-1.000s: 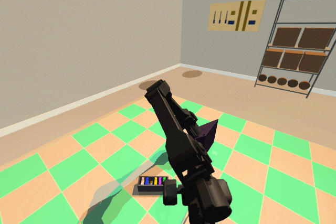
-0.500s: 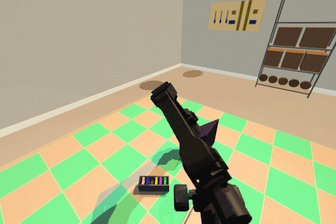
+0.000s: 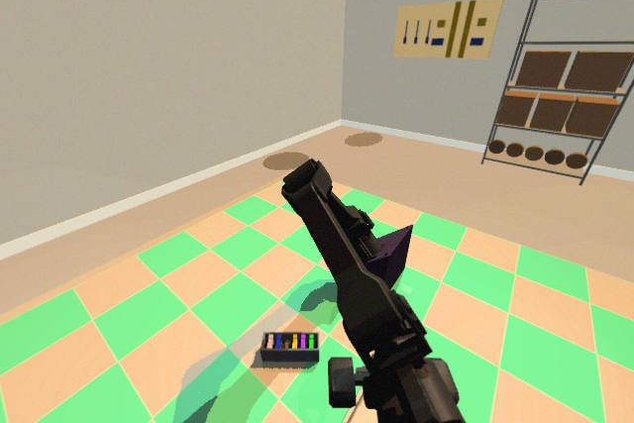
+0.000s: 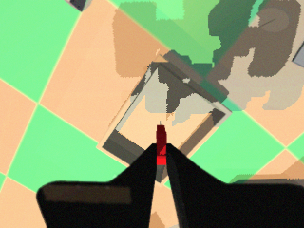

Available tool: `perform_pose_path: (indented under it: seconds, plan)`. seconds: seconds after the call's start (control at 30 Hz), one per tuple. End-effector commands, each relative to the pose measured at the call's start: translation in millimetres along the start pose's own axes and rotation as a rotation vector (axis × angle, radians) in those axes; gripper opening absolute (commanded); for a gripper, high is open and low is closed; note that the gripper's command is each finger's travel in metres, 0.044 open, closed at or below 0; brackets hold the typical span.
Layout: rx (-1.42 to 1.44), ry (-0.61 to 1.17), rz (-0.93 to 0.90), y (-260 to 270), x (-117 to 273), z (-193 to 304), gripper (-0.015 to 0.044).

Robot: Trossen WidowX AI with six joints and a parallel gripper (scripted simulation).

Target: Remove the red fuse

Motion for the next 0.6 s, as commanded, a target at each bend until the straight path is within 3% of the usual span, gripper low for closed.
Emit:
perform_pose_path:
  seconds: [0.0, 0.13, 0.57]
  plan:
    - [0.005, -0.003, 0.004, 0.4, -7.3, 0.5, 0.0]
    - [0.005, -0.003, 0.004, 0.3, -11.2, 0.7, 0.0]
    - [0.0, 0.001, 0.001, -0.1, -4.8, 0.3, 0.033]
Point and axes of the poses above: the point midway between the two fingers, 35 mm back from their tips, its own x axis back along the fingers, its own y axis across the jaws, z = x × y, the point moved 7 cm from there along x, back along the fingers, and after that the axes turned 9 degrees about -x, right-handed, at the moved point
